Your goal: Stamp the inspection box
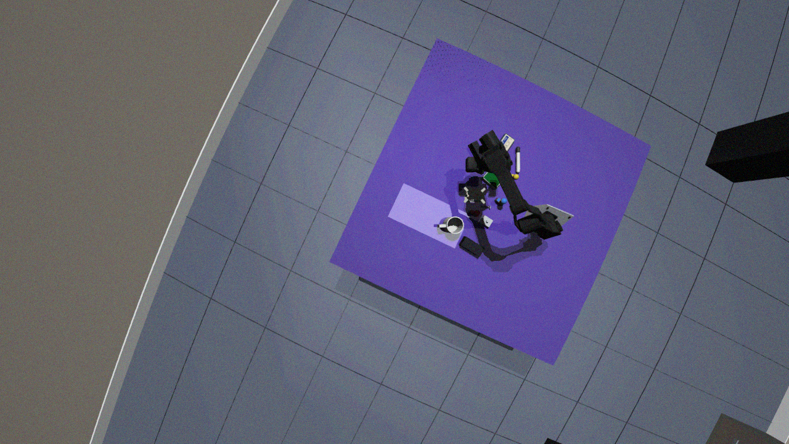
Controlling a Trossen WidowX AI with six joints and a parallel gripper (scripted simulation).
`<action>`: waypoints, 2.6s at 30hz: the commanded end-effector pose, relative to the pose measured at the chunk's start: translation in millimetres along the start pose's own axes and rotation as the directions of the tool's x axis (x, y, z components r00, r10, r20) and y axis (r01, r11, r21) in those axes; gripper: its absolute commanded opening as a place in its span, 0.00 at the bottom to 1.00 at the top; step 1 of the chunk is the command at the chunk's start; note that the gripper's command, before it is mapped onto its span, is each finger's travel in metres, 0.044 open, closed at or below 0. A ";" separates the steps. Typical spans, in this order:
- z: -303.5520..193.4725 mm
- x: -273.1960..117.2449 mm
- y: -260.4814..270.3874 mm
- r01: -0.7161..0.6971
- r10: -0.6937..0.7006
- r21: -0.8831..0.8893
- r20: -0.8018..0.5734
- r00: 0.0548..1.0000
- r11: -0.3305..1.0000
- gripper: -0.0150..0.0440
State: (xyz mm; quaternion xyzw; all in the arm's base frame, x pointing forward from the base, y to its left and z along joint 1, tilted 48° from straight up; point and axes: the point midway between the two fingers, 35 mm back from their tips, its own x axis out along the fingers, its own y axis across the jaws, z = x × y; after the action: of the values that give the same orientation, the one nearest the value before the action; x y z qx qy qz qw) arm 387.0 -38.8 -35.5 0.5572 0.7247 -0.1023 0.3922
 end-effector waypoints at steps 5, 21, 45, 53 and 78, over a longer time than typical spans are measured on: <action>4.3 6.6 1.4 0.000 0.000 -0.008 0.005 1.000 1.000 0.25; 4.8 33.1 2.4 0.000 0.000 -0.008 0.005 1.000 1.000 0.25; 2.9 67.9 1.3 -0.001 0.001 -0.008 0.002 1.000 1.000 0.25; 3.8 64.6 2.7 -0.001 0.001 -0.015 0.007 1.000 1.000 0.57; 4.2 -52.5 0.5 0.002 -0.002 -0.007 0.006 1.000 1.000 0.70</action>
State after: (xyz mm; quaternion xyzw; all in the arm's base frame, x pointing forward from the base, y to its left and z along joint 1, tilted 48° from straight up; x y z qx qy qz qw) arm 392.4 -78.1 -4.6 0.5583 0.7233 -0.1034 0.3930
